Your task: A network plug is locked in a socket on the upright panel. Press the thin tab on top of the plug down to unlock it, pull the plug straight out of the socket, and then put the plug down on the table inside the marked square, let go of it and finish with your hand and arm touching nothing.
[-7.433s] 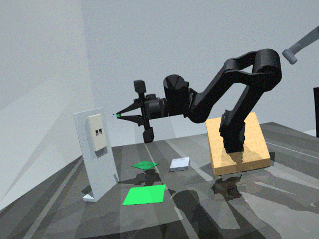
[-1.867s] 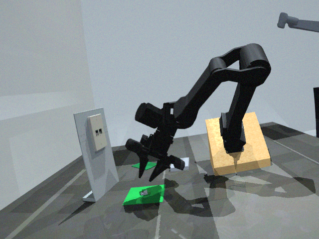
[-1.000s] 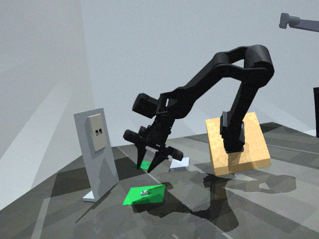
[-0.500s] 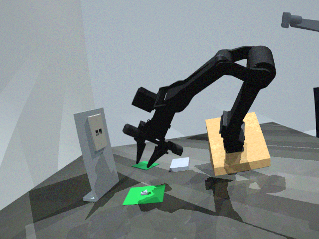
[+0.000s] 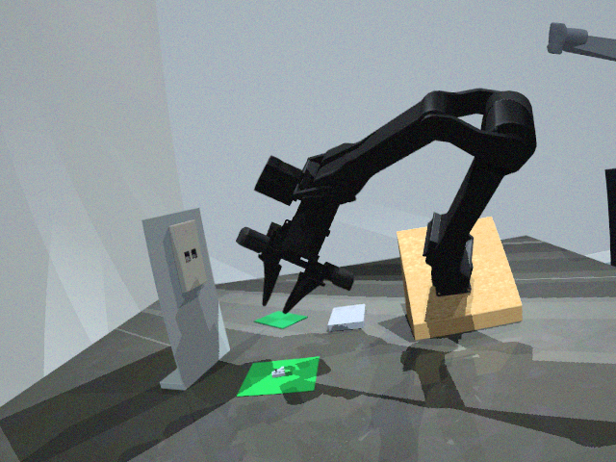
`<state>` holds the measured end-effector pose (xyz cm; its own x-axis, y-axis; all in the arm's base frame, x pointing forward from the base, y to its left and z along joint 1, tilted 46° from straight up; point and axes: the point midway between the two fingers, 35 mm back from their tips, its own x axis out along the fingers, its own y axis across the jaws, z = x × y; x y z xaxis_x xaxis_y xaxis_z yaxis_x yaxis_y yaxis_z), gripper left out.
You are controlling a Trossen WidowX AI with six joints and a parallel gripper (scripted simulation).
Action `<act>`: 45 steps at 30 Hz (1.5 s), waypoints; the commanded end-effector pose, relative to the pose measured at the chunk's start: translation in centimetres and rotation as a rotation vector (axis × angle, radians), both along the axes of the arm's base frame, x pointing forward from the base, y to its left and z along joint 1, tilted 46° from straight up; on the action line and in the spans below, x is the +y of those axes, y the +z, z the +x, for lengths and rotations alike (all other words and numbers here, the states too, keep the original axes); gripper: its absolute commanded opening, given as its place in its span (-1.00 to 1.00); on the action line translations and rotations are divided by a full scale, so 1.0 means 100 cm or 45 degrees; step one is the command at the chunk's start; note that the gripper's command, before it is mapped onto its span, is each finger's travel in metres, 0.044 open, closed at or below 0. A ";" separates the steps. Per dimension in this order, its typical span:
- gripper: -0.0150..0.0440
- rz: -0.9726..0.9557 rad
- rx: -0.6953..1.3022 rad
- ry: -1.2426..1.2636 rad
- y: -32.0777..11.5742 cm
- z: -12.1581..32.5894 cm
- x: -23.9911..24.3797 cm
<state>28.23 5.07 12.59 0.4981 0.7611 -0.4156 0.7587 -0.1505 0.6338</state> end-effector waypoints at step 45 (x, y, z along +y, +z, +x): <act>0.04 0.000 -0.004 0.001 0.075 0.000 -0.076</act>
<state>28.35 -1.98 19.28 0.4966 0.7582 -0.4225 0.7604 -0.1452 0.6331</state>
